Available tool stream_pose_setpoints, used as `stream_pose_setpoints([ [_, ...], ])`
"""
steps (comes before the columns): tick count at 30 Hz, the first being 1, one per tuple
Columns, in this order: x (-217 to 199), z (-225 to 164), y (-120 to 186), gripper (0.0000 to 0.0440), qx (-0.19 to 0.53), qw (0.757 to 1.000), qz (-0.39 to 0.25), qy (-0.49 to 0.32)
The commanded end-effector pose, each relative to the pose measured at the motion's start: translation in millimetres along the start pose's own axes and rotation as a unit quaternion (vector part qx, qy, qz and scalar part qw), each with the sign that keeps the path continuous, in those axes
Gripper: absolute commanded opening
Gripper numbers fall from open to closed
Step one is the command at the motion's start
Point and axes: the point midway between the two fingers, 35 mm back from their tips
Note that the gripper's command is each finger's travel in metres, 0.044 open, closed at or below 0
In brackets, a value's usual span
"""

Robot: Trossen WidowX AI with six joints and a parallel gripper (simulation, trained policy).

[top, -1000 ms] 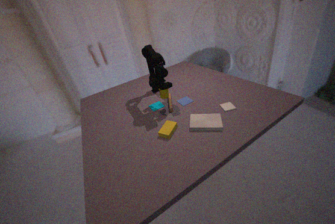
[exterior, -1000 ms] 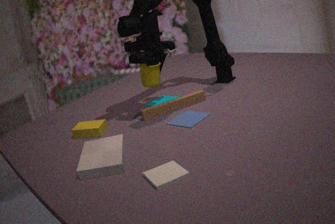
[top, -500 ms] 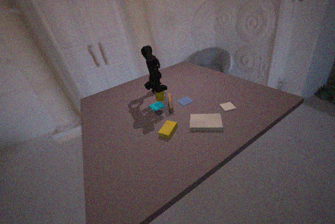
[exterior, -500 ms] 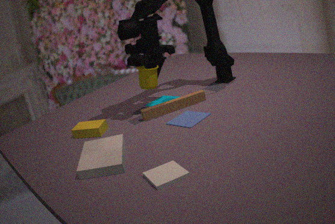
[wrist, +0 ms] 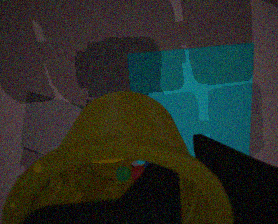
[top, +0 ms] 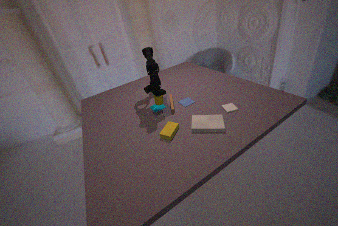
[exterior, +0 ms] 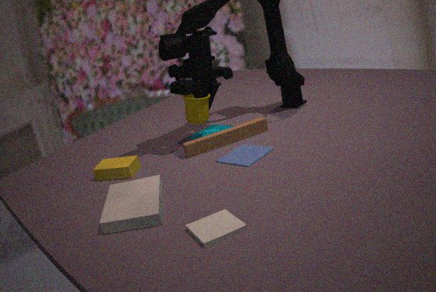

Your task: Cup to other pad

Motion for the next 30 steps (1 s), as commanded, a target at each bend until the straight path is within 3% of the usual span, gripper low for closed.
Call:
stream_pose_setpoints([
  [1, -6.9, 0.0, -8.6, 0.0, 0.003, 1.0, 0.001, -0.006],
  [9, -21.3, 0.5, -24.7, 0.0006, 0.002, 1.0, -0.004, -0.019],
  [18, -36.8, 4.2, -38.9, 0.0044, -0.004, 0.999, -0.011, -0.035],
  [23, -37.8, 8.2, -43.8, 0.0086, -0.008, 0.999, -0.001, -0.042],
  [27, -31.3, 12.3, -39.7, 0.0172, -0.009, 0.998, 0.025, -0.052],
  [30, -27.7, 14.1, -35.5, 0.0182, -0.006, 0.997, 0.042, -0.058],
])
Point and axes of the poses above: the point midway between the two fingers, 35 mm back from their tips, its own y axis back along the fingers, its own x axis across the jaws, z = x × y, and after that the axes turned 15 degrees about -y, right-handed
